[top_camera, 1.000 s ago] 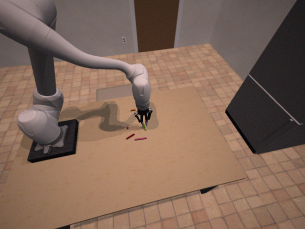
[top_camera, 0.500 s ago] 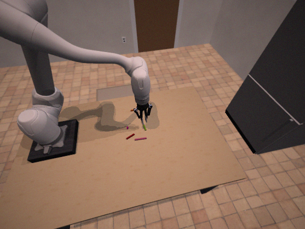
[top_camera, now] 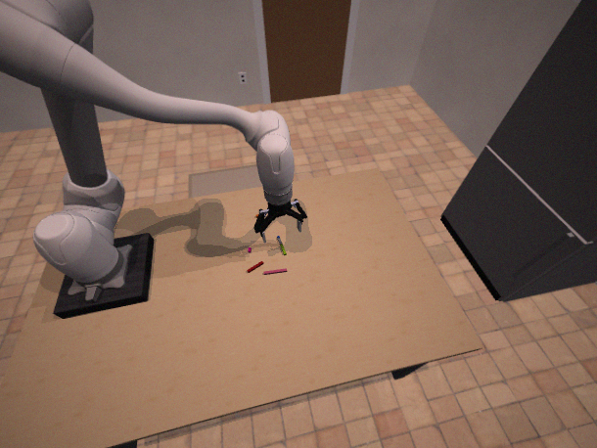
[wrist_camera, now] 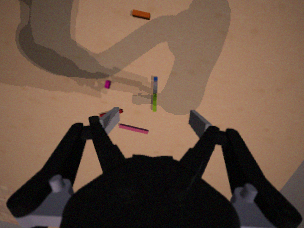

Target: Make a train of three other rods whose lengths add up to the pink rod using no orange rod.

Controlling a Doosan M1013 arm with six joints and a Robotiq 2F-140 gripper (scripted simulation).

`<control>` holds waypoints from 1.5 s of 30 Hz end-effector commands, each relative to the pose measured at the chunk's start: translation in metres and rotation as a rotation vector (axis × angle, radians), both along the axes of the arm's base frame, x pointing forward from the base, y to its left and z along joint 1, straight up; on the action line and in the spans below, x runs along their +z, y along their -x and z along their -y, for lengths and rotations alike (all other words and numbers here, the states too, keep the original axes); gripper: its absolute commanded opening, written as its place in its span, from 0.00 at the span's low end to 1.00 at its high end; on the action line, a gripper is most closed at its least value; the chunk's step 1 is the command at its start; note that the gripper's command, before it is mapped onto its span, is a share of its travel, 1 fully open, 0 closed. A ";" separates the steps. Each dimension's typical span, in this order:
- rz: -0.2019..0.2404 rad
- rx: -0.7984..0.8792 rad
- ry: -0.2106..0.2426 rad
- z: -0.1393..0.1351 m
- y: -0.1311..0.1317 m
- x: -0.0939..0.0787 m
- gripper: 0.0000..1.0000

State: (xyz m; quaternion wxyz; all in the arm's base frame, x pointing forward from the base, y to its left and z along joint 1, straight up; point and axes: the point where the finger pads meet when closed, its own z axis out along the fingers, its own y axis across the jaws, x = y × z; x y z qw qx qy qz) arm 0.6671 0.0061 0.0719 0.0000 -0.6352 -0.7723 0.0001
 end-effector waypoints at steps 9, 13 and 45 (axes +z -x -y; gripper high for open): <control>0.000 0.000 0.000 0.000 0.000 0.001 1.00; 0.000 0.000 0.000 0.000 0.000 0.003 1.00; 0.000 0.000 0.000 0.000 0.000 0.076 1.00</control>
